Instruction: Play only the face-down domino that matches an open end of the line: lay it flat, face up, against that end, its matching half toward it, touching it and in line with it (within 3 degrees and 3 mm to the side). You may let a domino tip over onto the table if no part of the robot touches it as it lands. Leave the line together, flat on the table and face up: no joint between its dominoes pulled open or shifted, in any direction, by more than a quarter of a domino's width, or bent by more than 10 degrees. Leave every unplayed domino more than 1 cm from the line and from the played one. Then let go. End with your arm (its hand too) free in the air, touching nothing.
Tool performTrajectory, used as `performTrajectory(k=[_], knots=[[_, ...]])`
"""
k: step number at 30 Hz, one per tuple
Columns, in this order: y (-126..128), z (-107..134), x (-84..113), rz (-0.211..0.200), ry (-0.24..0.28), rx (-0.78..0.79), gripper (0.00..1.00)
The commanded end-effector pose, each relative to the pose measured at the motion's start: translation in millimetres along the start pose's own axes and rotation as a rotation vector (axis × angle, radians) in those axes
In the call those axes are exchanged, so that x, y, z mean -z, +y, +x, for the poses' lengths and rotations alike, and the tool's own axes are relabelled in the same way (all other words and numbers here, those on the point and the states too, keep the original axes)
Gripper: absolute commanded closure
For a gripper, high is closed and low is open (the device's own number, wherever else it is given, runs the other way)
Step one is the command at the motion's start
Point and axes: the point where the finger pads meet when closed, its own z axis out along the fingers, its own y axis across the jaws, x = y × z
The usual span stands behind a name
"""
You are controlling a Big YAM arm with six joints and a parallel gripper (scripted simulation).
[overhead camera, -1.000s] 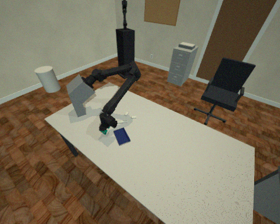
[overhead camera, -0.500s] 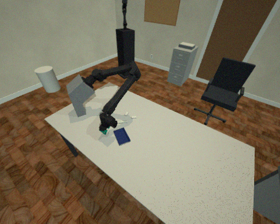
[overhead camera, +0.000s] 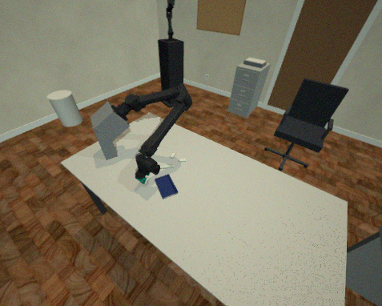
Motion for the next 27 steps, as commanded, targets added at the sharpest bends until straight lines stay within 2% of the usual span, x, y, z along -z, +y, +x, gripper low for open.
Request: performTrajectory(k=[1,5,12,13,22,27], knots=[[5,8,-6.8,-0.01,0.017,0.0,0.3],[9,15,-13.1,-0.019,0.031,0.001,0.3],[9,15,-13.1,-0.019,0.031,0.001,0.3],[0,2,-1.0,0.001,0.001,-0.003,0.3],[8,14,-33.4,-0.019,0.032,0.0,0.3],[8,14,-33.4,-0.019,0.032,0.0,0.3]])
